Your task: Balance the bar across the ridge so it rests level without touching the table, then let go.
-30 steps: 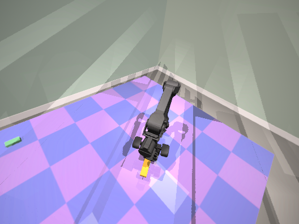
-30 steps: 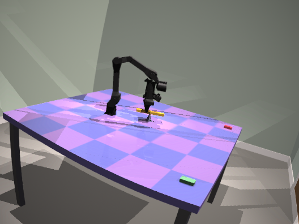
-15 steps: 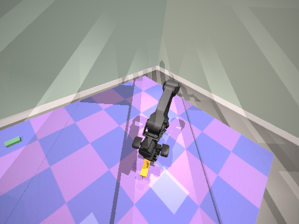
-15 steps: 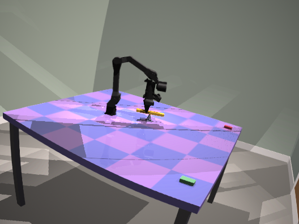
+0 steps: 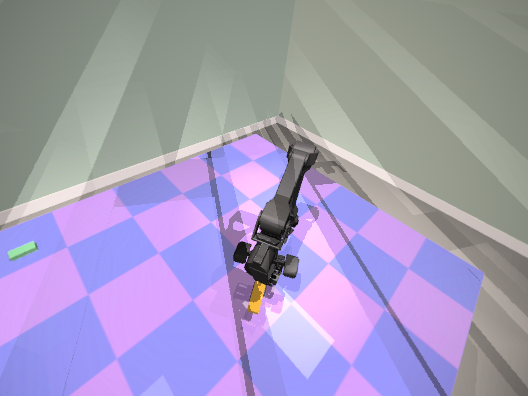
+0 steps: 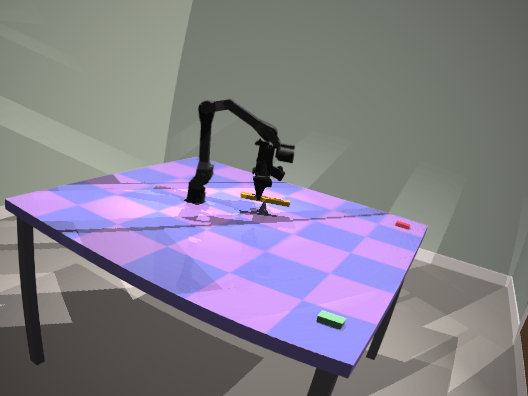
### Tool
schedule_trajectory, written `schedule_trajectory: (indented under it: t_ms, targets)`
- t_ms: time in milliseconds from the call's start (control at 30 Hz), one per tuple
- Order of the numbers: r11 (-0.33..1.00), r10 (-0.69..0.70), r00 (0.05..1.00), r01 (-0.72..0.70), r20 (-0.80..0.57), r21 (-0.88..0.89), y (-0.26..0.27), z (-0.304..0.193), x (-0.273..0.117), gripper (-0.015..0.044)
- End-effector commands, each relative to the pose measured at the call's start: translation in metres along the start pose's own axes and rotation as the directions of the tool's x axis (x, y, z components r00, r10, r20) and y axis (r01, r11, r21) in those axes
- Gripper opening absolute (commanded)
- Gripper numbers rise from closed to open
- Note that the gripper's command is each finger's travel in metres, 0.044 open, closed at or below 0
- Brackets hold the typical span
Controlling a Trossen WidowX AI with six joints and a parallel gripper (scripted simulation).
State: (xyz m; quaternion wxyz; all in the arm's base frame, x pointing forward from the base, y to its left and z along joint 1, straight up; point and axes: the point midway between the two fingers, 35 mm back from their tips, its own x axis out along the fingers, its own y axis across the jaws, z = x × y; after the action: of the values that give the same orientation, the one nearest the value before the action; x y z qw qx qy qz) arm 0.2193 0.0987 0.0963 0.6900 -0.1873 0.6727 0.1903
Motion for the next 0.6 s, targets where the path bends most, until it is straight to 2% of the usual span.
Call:
schedule_trajectory:
  t_ms: [0, 567]
  targets:
    - [1.0, -0.001, 1.0, 0.001, 0.0, -0.001, -0.0001, 0.0001, 0.0007, 0.0]
    - [1.0, -0.001, 1.0, 0.001, 0.0, -0.001, -0.0001, 0.0001, 0.0021, 0.0]
